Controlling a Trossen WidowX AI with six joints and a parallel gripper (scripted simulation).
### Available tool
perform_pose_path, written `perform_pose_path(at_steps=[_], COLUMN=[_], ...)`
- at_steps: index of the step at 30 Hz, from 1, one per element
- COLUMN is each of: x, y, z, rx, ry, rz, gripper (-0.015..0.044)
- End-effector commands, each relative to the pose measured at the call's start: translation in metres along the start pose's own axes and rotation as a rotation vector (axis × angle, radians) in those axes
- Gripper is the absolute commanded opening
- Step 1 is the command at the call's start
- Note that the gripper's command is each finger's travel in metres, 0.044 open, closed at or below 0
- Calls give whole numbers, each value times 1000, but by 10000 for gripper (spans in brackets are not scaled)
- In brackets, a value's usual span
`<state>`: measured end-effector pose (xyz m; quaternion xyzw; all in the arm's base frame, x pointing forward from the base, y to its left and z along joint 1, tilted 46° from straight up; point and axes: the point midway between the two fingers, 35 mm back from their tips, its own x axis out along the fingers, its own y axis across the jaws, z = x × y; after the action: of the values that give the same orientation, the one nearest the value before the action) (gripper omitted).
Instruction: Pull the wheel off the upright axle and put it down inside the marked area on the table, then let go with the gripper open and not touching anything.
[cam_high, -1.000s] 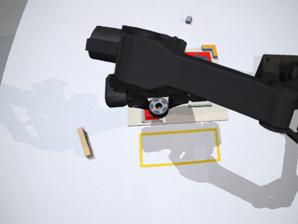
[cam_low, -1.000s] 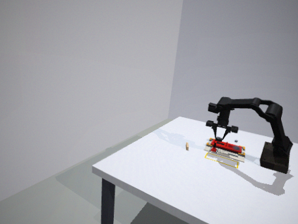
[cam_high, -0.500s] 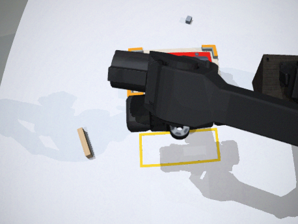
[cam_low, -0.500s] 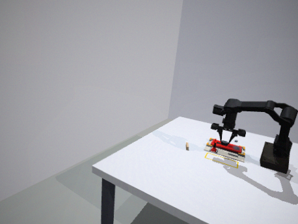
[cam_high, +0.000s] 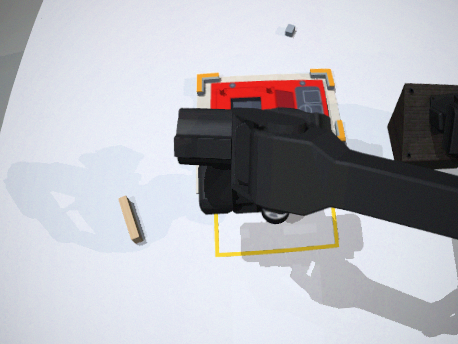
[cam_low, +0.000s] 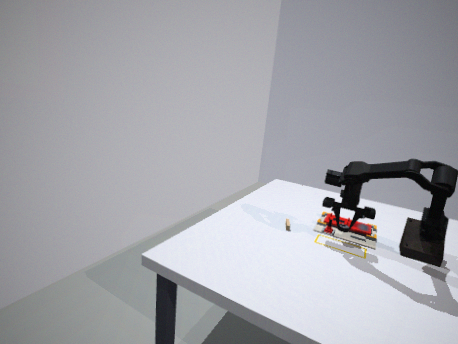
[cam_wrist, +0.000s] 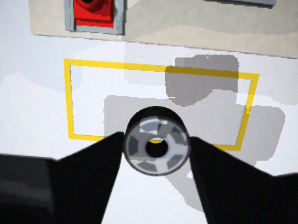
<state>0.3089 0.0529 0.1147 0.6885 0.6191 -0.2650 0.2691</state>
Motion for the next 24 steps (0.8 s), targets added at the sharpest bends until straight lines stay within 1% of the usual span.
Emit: perform_pose_path(at_steps=[1, 10, 14, 24], x=[20, 67, 71, 67], y=[-1, -4, -4, -4], z=[-1, -3, -3, -2], rx=[3, 3, 3, 2], ry=[6, 13, 14, 7], rz=[-7, -6, -7, -9], gripper=[0, 0, 0, 263])
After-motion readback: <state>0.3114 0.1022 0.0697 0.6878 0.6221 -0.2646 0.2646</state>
